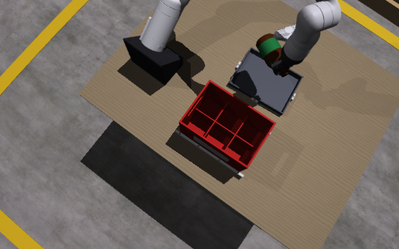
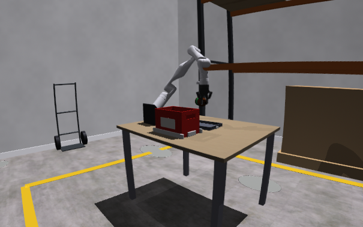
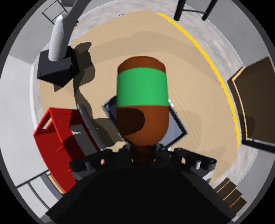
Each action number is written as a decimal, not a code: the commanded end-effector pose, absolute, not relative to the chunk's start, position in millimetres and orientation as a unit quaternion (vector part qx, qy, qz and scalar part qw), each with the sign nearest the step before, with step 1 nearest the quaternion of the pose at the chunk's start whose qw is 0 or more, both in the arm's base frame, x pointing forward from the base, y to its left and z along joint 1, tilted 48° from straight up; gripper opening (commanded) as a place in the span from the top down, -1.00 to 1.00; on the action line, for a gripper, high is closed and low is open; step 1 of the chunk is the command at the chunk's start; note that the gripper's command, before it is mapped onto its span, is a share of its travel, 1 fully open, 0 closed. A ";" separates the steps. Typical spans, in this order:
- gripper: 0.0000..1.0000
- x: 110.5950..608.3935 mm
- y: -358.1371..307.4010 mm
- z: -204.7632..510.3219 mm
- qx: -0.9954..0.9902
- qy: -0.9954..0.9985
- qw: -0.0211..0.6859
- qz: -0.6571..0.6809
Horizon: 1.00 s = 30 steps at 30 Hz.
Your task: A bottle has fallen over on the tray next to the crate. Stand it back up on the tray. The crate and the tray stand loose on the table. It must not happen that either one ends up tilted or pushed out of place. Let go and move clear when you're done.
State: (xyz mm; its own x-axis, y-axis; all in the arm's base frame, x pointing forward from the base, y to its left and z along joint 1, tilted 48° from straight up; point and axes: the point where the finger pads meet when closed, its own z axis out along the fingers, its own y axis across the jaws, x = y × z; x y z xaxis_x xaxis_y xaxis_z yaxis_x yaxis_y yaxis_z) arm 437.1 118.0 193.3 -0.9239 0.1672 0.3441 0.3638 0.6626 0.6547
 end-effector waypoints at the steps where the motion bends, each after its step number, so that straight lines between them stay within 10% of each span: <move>1: 1.00 437.2 118.5 193.8 -0.160 -0.901 0.134 -0.381; 30: 1.00 437.2 118.5 193.8 -0.204 -0.892 0.152 -0.374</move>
